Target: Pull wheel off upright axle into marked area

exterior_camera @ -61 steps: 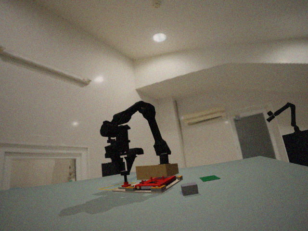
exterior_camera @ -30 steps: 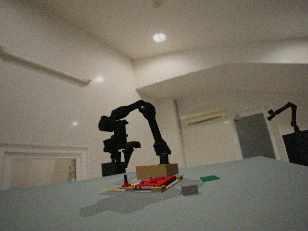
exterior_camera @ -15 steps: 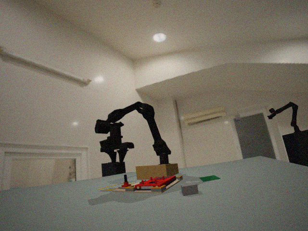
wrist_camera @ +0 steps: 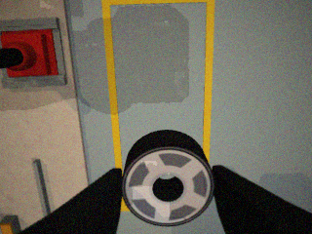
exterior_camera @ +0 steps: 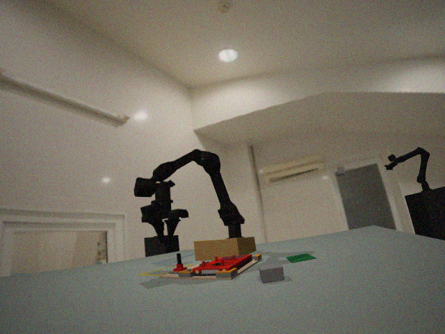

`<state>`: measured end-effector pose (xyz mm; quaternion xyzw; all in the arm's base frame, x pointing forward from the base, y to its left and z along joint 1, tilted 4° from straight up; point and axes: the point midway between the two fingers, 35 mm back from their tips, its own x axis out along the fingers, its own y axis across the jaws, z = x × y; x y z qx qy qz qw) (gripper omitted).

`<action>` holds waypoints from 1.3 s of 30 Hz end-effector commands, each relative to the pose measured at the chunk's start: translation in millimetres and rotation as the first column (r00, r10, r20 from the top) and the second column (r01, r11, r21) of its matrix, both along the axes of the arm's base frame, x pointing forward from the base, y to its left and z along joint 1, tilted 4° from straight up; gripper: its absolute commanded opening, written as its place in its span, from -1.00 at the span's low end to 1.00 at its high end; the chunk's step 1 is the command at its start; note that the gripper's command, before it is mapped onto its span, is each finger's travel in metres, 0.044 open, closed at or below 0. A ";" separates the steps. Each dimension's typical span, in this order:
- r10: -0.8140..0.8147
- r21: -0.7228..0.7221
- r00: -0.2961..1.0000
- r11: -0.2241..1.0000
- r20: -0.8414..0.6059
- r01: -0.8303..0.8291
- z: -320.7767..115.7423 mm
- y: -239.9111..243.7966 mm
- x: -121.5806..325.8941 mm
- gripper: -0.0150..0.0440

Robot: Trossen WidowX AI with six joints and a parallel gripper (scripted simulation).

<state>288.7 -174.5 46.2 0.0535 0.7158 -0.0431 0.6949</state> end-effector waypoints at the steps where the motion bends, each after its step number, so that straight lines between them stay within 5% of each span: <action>1: 0.004 0.001 1.000 1.000 -0.010 -0.004 -11.5 0.2 -3.0 -0.49; 22: 0.004 0.002 1.000 1.000 -0.011 -0.004 -96.8 2.0 -6.8 -0.49; 33: 0.000 0.007 1.000 1.000 -0.011 0.000 -90.4 2.5 -6.1 0.49; 39: 0.003 0.003 1.000 1.000 -0.010 -0.003 -49.7 1.1 -3.5 0.53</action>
